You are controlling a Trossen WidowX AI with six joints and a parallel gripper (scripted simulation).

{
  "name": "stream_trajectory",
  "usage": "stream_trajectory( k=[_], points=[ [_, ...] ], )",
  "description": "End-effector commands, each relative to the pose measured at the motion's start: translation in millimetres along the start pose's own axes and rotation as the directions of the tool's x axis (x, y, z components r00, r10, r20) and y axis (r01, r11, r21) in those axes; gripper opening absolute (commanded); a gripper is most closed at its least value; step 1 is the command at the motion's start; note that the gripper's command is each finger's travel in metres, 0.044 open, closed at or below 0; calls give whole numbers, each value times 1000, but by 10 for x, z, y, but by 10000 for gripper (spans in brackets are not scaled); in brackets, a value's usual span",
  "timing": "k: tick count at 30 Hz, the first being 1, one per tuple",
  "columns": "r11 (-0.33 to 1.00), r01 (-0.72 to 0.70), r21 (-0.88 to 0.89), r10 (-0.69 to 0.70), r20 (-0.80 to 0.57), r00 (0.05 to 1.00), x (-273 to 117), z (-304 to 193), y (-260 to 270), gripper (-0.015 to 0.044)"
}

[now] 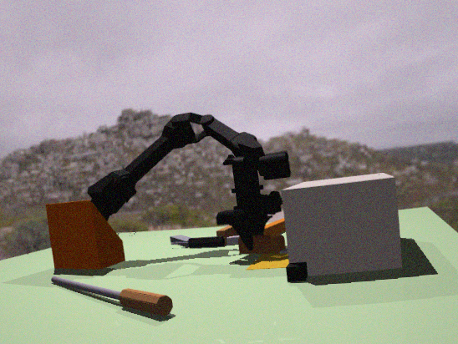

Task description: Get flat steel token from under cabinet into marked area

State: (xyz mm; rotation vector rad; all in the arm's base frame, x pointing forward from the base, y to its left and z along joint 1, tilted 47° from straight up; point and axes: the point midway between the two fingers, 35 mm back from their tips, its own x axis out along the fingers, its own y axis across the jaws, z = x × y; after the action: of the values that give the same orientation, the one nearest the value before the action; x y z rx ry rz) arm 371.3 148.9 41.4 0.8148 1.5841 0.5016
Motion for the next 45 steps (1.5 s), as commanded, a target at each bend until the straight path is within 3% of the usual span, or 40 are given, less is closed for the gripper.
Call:
stream_trajectory(
  k=[1,45],
  points=[
    [1000,13,6,-13,1,1000,9,-4,-97,0],
    [1000,15,7,-15,1,1000,5,-2,-484,0]
  ],
)
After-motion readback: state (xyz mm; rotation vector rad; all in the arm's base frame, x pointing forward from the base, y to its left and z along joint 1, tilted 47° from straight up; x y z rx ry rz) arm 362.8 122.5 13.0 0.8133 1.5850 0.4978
